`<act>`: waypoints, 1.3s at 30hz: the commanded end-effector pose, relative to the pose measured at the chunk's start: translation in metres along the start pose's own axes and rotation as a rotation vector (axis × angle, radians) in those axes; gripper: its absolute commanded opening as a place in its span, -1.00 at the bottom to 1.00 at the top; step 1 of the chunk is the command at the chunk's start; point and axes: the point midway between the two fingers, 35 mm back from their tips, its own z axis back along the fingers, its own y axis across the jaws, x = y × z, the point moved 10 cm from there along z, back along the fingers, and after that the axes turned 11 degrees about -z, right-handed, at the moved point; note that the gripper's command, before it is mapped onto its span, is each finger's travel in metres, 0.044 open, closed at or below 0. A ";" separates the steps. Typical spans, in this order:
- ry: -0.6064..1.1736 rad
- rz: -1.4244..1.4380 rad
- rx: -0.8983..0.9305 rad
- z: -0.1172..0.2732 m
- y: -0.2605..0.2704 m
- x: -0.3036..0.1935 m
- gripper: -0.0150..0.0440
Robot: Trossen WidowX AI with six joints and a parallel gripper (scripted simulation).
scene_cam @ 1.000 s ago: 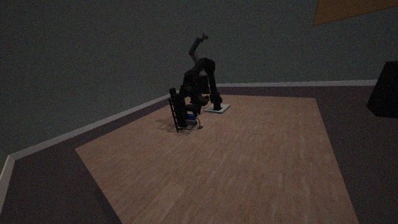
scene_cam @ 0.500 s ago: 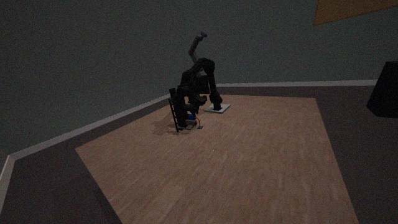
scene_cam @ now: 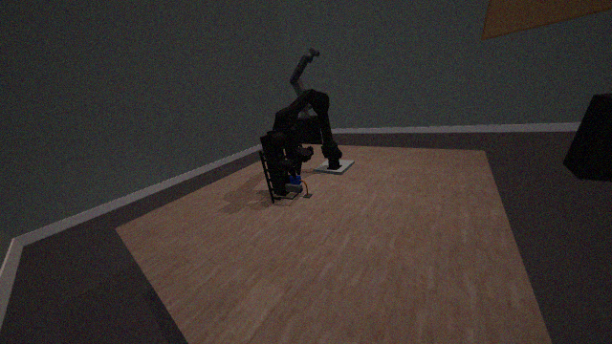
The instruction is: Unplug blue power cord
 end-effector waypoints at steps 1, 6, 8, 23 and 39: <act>0.000 0.005 0.001 -0.001 -0.001 -0.001 0.05; 0.000 0.005 0.001 -0.007 -0.001 -0.001 0.05; 0.000 0.005 0.001 -0.010 -0.001 -0.001 0.05; 0.000 0.000 -0.001 -0.009 -0.001 -0.001 -0.46; -0.002 0.001 -0.001 -0.009 0.001 0.019 -0.49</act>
